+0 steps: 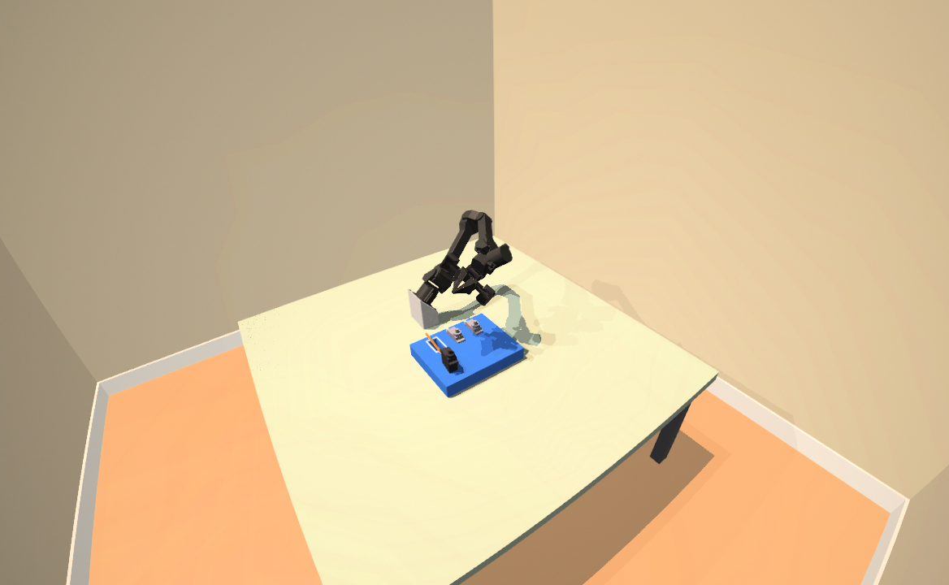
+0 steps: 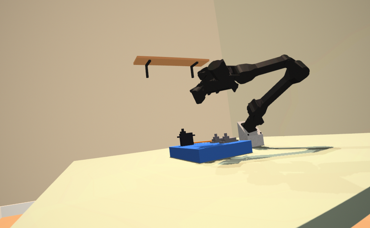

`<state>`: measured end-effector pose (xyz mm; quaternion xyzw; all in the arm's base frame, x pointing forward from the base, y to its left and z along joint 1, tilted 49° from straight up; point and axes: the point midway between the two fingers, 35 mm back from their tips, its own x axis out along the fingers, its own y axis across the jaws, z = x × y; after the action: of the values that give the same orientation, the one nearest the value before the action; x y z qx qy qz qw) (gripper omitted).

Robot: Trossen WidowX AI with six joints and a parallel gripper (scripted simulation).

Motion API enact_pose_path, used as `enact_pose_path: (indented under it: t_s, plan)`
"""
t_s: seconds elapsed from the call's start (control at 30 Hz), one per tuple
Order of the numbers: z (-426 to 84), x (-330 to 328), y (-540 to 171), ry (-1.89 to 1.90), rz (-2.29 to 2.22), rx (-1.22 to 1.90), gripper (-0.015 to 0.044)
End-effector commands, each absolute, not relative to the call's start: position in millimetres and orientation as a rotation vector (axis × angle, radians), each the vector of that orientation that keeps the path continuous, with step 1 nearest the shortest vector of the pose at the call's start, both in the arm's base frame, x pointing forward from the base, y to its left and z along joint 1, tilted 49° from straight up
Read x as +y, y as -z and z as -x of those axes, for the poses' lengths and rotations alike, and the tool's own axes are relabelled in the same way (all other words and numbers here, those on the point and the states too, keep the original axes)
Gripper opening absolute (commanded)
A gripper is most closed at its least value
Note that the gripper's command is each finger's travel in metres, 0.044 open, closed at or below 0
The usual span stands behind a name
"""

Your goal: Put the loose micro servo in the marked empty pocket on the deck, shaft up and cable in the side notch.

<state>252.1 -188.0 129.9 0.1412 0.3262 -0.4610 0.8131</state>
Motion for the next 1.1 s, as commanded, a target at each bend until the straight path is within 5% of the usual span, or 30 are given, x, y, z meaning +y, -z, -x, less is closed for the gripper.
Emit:
enact_pose_path:
  t_s: [0.0,1.07]
  plan:
    - [-255.7,-183.9,-111.2,0.888,-0.274,0.84,0.0]
    - [-235.2,-112.4,-8.3,-0.036,-0.42,1.495,0.0]
